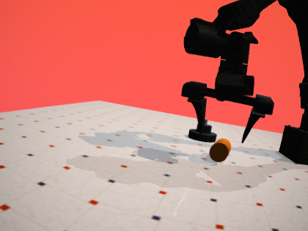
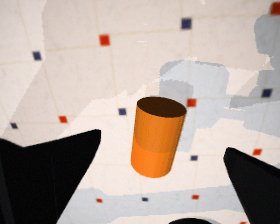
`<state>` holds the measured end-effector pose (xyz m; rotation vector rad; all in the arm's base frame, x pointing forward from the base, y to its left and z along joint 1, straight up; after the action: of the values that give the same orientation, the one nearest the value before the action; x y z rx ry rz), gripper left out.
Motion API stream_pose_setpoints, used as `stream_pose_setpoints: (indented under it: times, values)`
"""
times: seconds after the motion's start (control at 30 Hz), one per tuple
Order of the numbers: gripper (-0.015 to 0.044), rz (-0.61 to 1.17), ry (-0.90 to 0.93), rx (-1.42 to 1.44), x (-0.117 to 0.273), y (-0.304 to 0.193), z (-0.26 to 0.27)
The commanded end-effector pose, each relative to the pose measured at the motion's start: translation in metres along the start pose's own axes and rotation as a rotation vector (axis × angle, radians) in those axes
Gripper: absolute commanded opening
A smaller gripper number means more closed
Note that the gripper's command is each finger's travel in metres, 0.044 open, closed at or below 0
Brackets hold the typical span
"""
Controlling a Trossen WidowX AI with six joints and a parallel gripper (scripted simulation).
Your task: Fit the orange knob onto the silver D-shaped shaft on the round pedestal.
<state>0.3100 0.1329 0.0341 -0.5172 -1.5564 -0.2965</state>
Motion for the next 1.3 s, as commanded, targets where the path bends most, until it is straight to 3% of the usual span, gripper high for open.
stream_pose_setpoints:
  times: [0.0,0.6,0.87,1.07,1.27]
  values:
    - [0.044,0.015,0.007,-0.003,-0.01,-0.001,0.002]
    - [0.044,0.016,0.007,-0.003,-0.037,0.003,0.003]
    - [0.024,0.016,0.007,-0.003,-0.037,0.003,0.003]
    - [0.024,0.016,0.007,-0.003,-0.037,0.003,0.003]
    - [0.02,0.016,0.007,-0.003,-0.037,0.003,0.003]
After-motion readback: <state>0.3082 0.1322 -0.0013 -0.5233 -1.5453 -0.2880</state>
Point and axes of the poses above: the point midway between the two fingers, 35 mm back from their tips, its own x axis back along the fingers, its own z axis across the jaws, y = z × x, the point moved 3 cm from there along x, back along the fingers, and after that the axes turned 13 degrees about -x, right-handed, at the moved point
